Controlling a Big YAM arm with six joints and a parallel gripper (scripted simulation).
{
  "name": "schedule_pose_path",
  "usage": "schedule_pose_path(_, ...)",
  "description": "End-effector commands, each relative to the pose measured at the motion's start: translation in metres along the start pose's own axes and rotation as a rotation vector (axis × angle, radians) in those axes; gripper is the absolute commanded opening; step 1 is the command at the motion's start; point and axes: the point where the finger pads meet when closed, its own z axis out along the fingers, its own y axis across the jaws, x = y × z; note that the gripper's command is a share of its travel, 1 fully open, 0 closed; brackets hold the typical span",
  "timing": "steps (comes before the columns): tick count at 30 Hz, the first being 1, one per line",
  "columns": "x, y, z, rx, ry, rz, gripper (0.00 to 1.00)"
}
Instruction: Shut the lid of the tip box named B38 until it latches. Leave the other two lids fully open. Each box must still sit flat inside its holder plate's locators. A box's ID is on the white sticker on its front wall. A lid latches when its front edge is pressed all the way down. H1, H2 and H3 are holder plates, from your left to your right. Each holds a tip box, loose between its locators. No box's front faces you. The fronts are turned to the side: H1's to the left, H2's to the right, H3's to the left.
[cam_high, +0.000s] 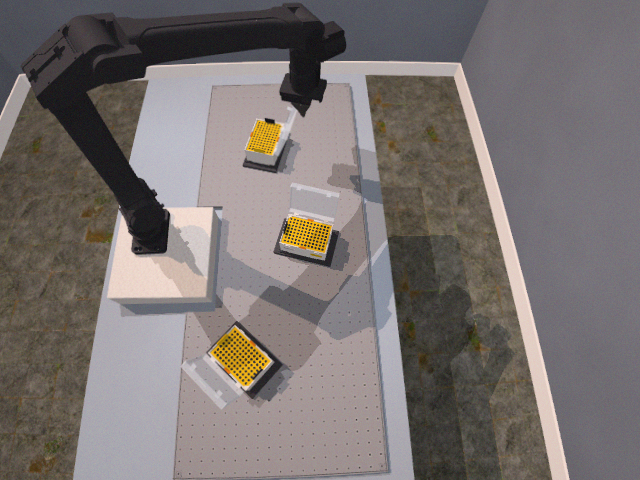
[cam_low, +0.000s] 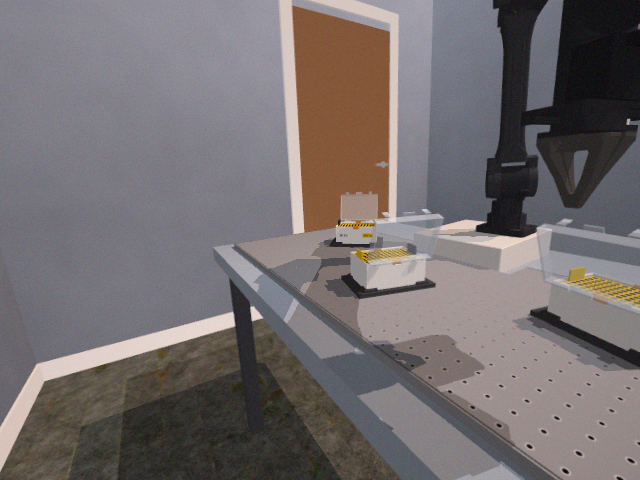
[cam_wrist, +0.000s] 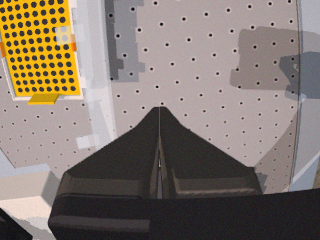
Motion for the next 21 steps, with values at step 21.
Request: schedule_pose_path(21, 0.002, -0.007, 0.039, 0.001, 0.001, 0.022, 0.00)
